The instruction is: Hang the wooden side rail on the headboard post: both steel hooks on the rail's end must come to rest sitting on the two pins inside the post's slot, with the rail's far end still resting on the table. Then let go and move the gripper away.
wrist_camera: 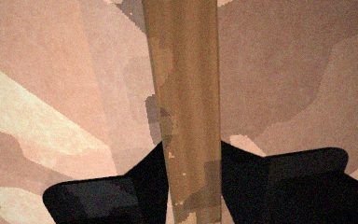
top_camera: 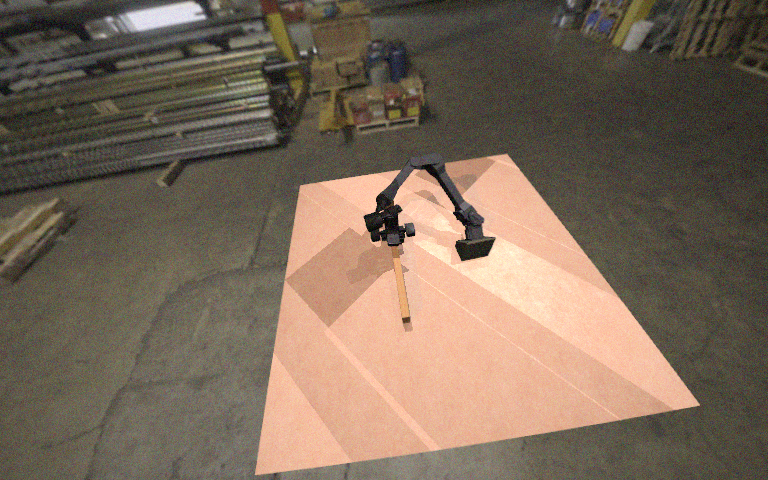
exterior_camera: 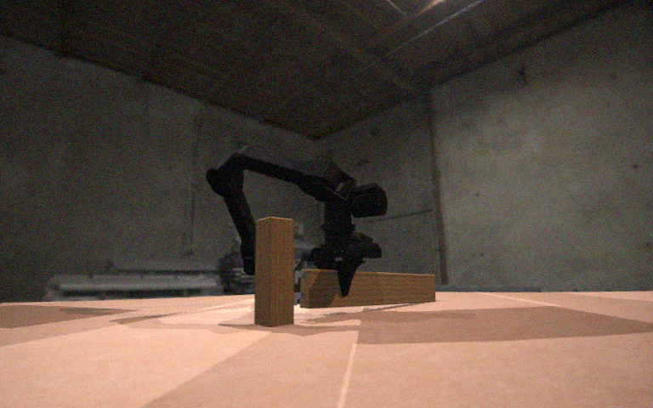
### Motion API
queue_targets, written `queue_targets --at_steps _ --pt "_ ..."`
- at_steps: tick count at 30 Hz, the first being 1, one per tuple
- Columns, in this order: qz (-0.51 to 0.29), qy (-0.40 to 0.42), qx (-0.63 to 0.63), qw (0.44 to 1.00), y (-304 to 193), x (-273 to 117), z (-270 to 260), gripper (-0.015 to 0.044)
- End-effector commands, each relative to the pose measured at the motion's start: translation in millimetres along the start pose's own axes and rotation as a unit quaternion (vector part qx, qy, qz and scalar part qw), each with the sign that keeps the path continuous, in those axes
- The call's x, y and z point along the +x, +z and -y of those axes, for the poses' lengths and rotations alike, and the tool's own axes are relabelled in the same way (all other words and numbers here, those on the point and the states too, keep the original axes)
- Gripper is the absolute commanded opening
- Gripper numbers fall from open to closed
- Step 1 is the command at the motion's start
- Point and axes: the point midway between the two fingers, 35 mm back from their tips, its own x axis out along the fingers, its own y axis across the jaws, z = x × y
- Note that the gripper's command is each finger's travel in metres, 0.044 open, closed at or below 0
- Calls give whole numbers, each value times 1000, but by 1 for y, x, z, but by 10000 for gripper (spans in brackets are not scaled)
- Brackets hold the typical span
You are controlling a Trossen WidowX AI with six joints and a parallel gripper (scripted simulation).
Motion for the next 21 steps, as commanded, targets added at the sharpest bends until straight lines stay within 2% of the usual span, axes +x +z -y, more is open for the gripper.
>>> queue_targets --at_steps 1,21 --pt "1 -3 -1 1000 0 -2 1 0" --pt "1 -3 -1 1000 -2 -2 0 0"
